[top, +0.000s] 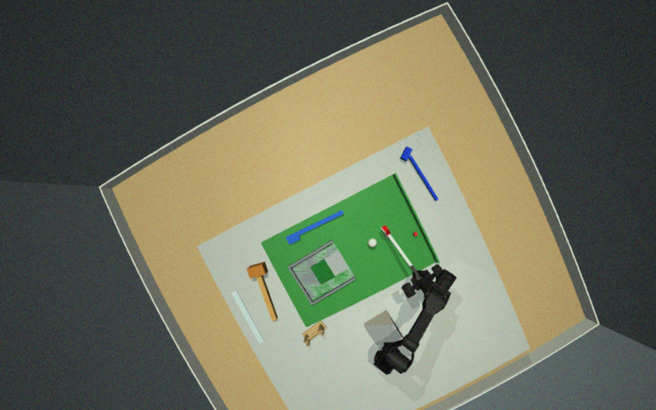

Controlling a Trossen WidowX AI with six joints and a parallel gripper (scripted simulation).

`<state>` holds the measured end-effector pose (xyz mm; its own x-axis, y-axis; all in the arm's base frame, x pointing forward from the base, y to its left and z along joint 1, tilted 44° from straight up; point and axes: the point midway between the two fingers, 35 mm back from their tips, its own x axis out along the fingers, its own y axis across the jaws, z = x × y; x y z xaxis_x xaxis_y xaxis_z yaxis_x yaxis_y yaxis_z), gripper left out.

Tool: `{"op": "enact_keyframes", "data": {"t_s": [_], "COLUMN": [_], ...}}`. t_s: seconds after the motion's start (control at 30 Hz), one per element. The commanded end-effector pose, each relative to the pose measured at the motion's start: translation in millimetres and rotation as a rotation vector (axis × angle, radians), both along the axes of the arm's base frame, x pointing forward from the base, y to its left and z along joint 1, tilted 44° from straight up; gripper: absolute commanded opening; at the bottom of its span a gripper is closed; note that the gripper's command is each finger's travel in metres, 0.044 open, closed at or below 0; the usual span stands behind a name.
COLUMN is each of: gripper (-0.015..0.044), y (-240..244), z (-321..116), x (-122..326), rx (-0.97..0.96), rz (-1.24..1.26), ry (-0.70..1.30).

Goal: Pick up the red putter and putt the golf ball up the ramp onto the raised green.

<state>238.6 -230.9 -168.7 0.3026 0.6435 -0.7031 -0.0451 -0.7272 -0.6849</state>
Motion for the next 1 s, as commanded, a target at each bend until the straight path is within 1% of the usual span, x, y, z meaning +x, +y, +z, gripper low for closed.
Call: {"op": "enact_keyframes", "data": {"t_s": [0.0, 0.1, 0.17, 0.4, 0.5, 0.77, 0.97], "gripper": [0.0, 0.0, 0.0, 0.0, 0.0, 0.0, 0.0], "y": [0.0, 1.2, 10.9, 73.6, 97.1, 96.9, 78.0], "z": [0.0, 1.6, 13.9, 73.8, 90.5, 93.4, 111.4], "x": [0.0, 0.5, 4.2, 10.1, 6.8, 6.5, 6.3], "rx": [0.0, 0.0, -0.001, 0.0, 0.003, 0.003, 0.001], "rz": [0.0, 0.0, 0.0, 0.0, 0.001, 0.001, 0.0], "ry": [0.0, 0.0, 0.001, 0.001, 0.0, 0.0, 0.001]}}
